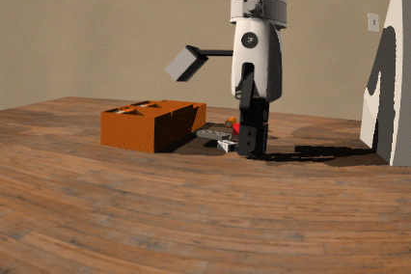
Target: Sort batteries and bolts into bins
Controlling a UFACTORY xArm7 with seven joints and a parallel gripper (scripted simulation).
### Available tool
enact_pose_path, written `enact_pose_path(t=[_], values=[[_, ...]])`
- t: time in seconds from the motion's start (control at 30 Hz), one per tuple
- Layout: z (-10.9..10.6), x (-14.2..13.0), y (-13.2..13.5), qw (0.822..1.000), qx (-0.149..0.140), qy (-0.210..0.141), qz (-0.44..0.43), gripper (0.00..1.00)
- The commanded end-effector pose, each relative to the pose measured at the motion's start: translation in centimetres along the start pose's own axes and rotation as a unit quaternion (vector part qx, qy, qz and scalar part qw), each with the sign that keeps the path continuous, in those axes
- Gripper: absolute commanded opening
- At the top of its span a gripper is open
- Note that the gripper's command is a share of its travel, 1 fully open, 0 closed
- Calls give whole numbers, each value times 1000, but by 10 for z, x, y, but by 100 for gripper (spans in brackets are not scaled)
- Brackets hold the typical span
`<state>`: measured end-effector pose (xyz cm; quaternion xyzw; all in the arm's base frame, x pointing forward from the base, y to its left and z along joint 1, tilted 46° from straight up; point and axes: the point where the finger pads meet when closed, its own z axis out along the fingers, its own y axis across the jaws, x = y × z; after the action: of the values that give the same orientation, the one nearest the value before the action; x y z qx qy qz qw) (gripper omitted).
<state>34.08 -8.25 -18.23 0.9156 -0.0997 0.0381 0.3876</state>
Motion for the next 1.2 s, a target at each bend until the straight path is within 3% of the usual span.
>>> enact_pose_path(t=[0.0, 0.57, 1.17], values=[[-9, 1, -2, 1000, 2, 1, 0, 0], [-60, 1, -2, 1000, 2, 1, 0, 0], [-66, 1, -1, 1000, 2, 1, 0, 0]])
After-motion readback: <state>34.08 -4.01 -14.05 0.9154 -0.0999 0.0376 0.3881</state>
